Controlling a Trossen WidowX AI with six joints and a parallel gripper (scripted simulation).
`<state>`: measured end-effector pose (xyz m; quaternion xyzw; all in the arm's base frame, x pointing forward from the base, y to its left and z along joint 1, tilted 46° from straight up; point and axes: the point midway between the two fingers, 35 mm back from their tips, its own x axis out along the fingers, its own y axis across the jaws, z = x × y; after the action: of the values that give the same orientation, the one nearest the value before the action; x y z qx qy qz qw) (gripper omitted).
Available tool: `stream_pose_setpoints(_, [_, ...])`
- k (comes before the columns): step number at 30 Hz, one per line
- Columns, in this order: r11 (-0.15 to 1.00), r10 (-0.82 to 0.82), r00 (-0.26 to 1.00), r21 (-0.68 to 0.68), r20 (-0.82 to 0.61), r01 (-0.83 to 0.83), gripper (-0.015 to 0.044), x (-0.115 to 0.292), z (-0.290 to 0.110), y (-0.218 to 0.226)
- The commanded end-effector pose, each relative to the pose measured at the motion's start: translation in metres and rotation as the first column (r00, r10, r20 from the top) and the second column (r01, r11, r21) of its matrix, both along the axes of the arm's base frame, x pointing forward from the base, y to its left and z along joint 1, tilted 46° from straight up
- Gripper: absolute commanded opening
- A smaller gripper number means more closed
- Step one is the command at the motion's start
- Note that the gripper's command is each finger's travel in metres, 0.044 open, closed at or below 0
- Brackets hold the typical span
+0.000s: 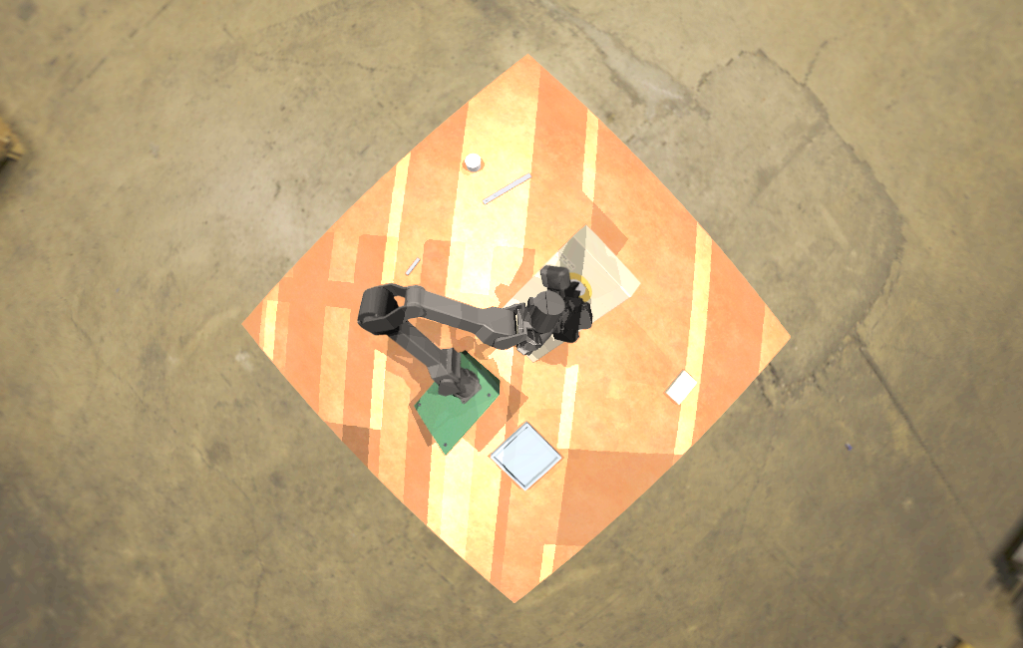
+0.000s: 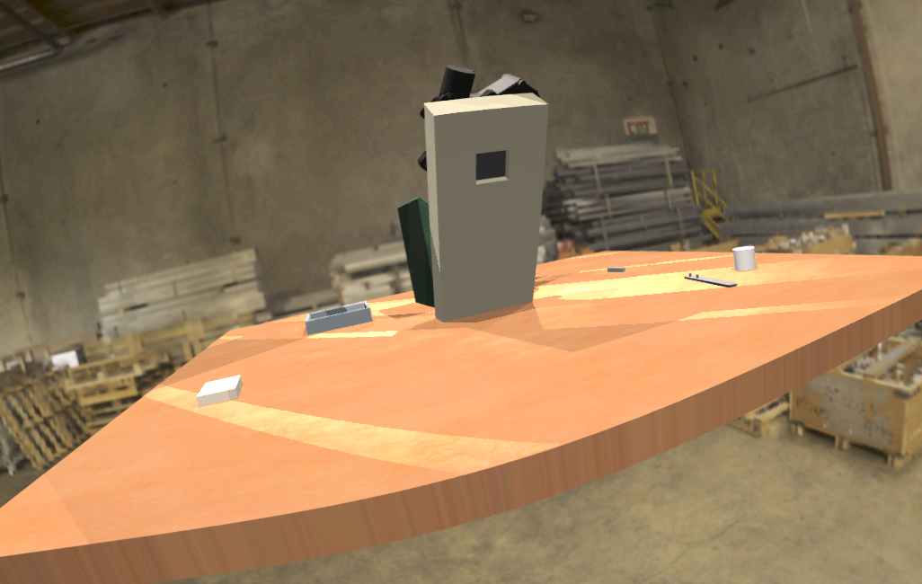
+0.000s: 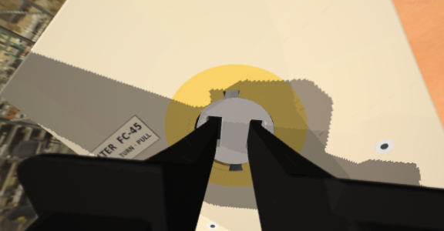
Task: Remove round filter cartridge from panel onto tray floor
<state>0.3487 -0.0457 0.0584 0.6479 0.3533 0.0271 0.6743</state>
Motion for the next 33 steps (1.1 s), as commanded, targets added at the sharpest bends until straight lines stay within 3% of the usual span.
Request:
stream_pose_setpoints(1, [1.000, -0.001, 1.000, -0.001, -0.006, 0.001, 0.0090, 0.0022, -0.0020, 0.0023])
stream_pose_setpoints(9, [1.000, -0.001, 1.000, -0.001, -0.006, 0.001, 0.0090, 0.0037, -0.0029, 0.0033])
stream_pose_setpoints(22, [1.000, 0.001, 1.000, -0.002, 0.002, -0.001, 0.0000, 0.0017, -0.0011, 0.0009])
stream_pose_setpoints(33, [0.957, 0.166, 0.976, -0.260, 0.139, -0.125, 0.0000, 0.0039, -0.0030, 0.0034])
